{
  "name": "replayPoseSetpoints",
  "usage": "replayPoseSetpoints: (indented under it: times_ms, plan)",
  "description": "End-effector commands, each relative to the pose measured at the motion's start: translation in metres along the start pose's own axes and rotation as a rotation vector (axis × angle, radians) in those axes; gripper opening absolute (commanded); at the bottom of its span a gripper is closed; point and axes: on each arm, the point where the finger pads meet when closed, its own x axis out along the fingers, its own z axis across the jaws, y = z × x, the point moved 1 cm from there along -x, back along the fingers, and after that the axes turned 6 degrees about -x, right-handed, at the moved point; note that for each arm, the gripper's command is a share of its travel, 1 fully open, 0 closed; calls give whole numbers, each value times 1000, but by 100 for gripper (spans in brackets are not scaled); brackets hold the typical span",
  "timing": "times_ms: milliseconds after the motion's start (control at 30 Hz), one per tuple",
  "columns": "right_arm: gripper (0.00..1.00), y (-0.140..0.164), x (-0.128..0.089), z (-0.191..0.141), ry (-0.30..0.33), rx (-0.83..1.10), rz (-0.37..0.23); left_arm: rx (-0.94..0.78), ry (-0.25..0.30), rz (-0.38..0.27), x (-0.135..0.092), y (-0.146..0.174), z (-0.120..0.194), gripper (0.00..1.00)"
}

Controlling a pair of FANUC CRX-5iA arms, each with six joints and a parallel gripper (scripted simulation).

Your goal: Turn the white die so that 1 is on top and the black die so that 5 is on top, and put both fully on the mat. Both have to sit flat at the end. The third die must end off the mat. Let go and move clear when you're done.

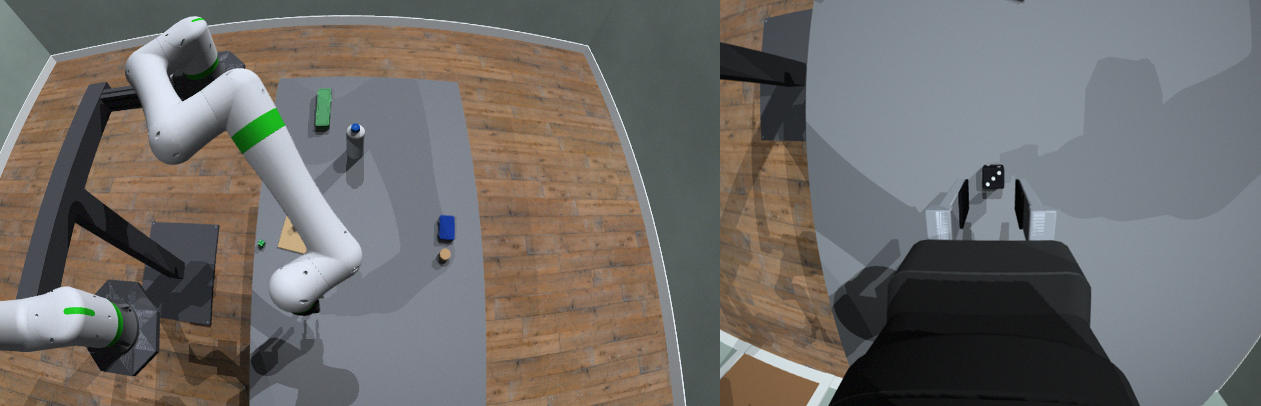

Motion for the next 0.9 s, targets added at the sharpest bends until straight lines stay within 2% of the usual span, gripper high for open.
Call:
replayPoseSetpoints:
  times_ms: [0,867]
  plan:
    - [100,0,-1,0,0,0,-2,0,-1,-2,1,-1,0,70]
    - [100,0,-1,0,0,0,-2,0,-1,-2,36,-2,1,70]
